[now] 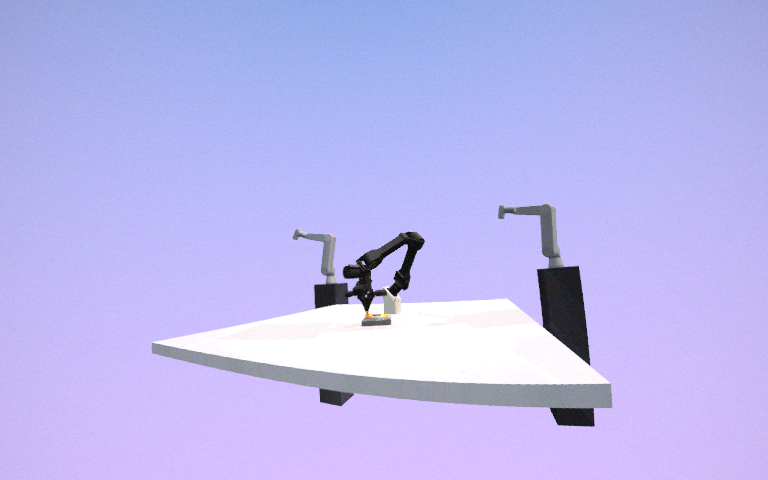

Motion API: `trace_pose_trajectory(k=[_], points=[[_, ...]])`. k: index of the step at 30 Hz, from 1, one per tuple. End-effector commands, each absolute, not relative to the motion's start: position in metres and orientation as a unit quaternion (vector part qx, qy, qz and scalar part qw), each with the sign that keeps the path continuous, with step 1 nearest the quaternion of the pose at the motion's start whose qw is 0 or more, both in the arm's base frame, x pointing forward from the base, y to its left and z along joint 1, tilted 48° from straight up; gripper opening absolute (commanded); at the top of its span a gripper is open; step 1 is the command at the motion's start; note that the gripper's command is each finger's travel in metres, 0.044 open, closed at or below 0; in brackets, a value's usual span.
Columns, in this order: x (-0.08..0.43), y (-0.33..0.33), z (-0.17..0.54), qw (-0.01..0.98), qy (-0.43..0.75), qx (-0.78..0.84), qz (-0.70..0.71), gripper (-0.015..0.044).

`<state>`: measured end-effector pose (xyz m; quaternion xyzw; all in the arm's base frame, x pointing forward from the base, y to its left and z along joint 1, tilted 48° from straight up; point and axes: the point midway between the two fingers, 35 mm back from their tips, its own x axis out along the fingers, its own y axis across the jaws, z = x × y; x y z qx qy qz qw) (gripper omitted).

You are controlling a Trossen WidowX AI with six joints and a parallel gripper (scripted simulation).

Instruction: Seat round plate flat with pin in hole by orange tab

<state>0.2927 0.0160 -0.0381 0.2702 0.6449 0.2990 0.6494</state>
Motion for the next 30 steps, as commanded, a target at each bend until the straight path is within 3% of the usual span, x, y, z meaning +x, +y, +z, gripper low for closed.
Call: trace_pose_trajectory(k=[1,30], points=[[0.296,0.017,-0.038,0.648,0.645,0.271,0.299,0.0000],[0.304,-0.008,-0.015,0.649,0.644,0.275,0.297,0.0000]])
